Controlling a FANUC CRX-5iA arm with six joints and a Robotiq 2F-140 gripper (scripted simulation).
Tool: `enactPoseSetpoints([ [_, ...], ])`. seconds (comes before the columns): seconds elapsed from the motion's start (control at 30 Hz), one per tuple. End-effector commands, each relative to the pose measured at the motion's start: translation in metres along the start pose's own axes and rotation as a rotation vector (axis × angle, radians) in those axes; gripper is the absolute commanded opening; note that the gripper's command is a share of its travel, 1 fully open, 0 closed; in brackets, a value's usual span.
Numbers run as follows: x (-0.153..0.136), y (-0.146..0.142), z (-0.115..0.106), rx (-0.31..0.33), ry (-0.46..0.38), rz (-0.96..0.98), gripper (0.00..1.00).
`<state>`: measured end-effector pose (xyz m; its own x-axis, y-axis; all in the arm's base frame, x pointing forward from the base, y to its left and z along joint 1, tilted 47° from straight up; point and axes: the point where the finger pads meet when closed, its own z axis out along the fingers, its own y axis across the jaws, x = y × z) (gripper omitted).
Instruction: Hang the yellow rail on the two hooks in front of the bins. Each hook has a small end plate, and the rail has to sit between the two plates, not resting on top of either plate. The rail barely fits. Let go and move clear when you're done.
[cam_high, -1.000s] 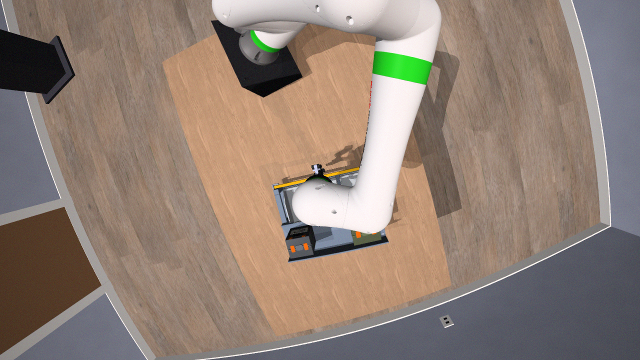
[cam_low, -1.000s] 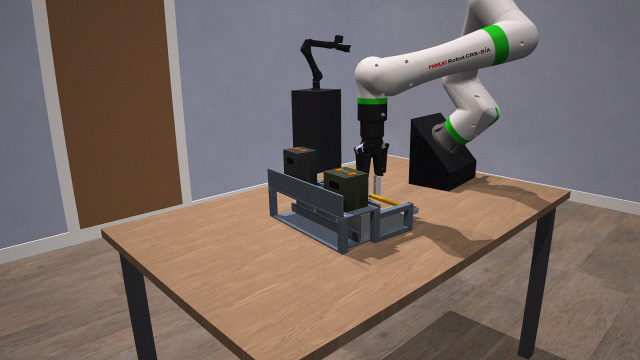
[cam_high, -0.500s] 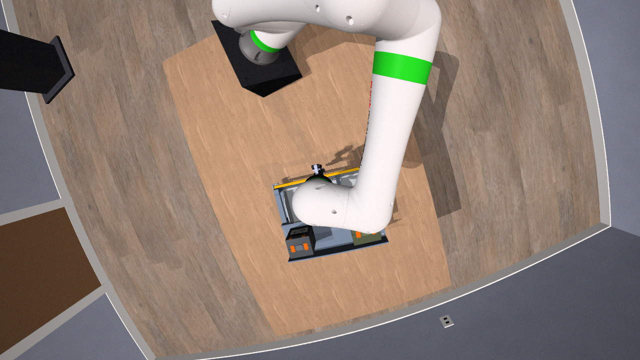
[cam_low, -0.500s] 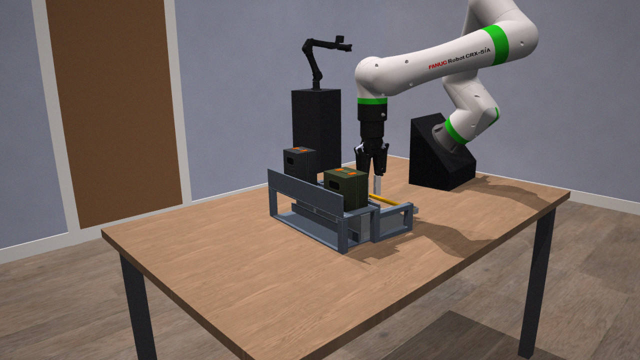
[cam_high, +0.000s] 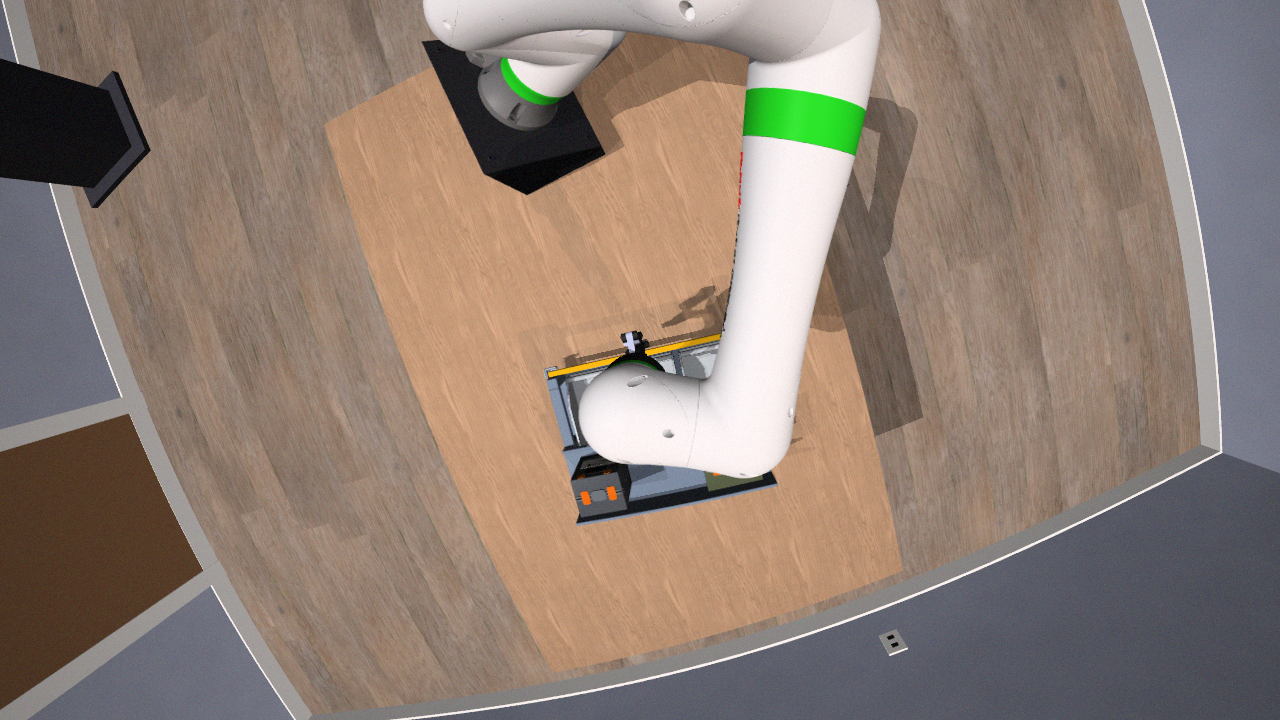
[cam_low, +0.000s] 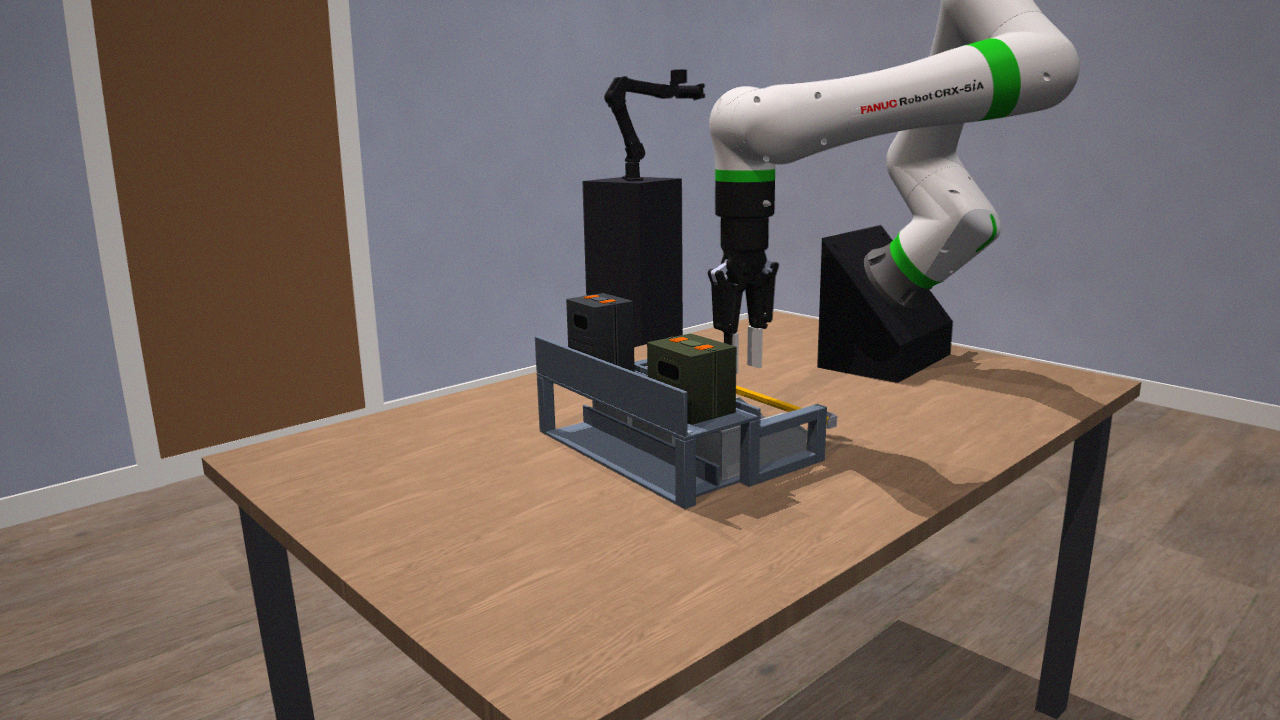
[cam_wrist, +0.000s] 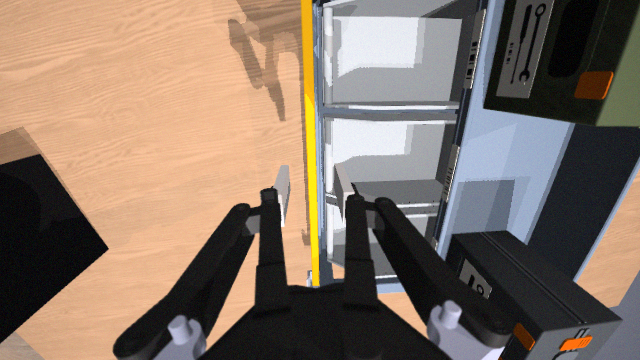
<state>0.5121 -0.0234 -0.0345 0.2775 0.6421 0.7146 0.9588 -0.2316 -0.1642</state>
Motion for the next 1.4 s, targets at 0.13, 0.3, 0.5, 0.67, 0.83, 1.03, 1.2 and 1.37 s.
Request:
enactPoseSetpoints([
  [0.13, 0.000, 0.000, -0.001, 0.000, 0.000, 0.000, 0.30],
  [0.3, 0.000, 0.000, -0.049, 0.000, 0.000, 0.000, 0.30],
  [0.5, 0.000, 0.000, -0.061, 0.000, 0.000, 0.000, 0.30],
  [0.67, 0.000, 0.000, -0.061, 0.000, 0.000, 0.000, 0.30],
  [0.83, 0.000, 0.000, -0.055, 0.000, 0.000, 0.000, 0.30],
  [1.03, 0.000, 0.000, -0.051, 0.000, 0.000, 0.000, 0.30],
  [1.2, 0.000, 0.000, -0.051, 0.000, 0.000, 0.000, 0.30],
  [1.37, 0.000, 0.000, -0.049, 0.000, 0.000, 0.000, 0.30],
])
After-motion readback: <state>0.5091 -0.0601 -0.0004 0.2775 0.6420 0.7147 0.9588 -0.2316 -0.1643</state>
